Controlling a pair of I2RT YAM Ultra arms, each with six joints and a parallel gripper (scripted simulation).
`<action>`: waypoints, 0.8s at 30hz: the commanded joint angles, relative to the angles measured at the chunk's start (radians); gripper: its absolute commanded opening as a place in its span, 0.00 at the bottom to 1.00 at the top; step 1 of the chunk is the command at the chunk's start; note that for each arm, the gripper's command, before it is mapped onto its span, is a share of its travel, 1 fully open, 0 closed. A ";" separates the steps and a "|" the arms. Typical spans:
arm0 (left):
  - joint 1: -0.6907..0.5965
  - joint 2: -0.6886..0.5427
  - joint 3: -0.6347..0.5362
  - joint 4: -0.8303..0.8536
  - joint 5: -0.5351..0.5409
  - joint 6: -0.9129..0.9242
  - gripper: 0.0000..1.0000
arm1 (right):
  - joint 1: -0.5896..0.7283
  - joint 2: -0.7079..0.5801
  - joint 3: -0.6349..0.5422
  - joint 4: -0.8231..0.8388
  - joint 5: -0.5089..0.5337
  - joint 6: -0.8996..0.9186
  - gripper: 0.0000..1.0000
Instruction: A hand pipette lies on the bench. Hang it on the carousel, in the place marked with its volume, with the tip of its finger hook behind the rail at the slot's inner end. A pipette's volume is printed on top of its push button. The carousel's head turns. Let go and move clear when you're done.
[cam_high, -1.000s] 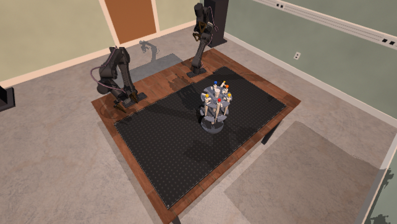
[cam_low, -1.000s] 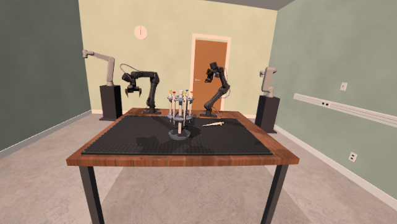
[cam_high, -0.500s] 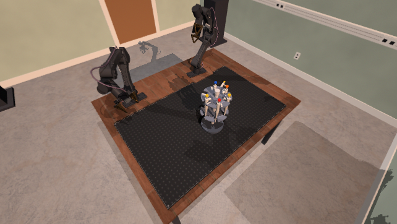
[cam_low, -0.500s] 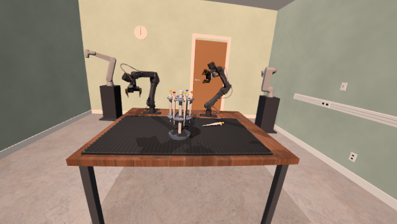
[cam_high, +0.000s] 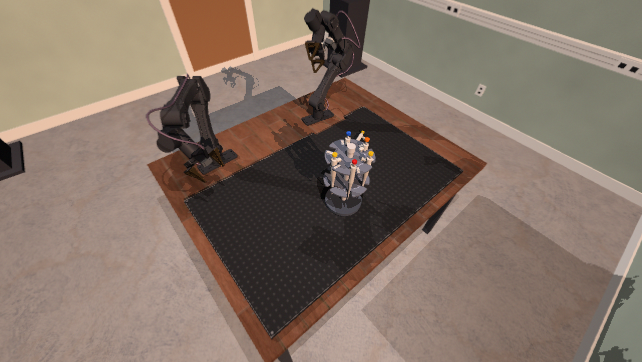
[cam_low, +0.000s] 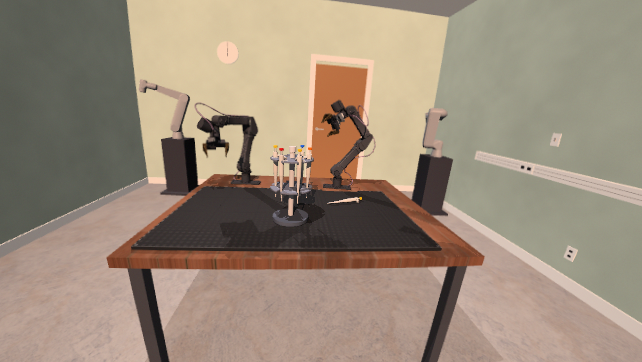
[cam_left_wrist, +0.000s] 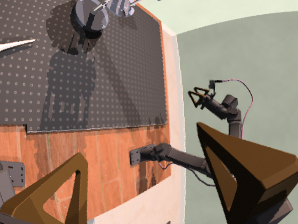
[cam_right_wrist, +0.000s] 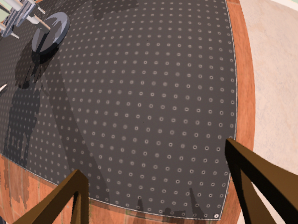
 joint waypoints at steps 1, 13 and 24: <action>-0.021 0.020 -0.039 -0.036 -0.021 0.147 1.00 | -0.008 0.006 0.017 0.011 -0.019 -0.007 1.00; -0.037 0.035 -0.053 -0.021 -0.002 0.454 1.00 | -0.008 0.006 0.017 0.011 -0.019 -0.007 1.00; 0.079 0.092 -0.080 0.017 0.139 0.827 1.00 | -0.008 0.006 0.017 0.011 -0.019 -0.007 1.00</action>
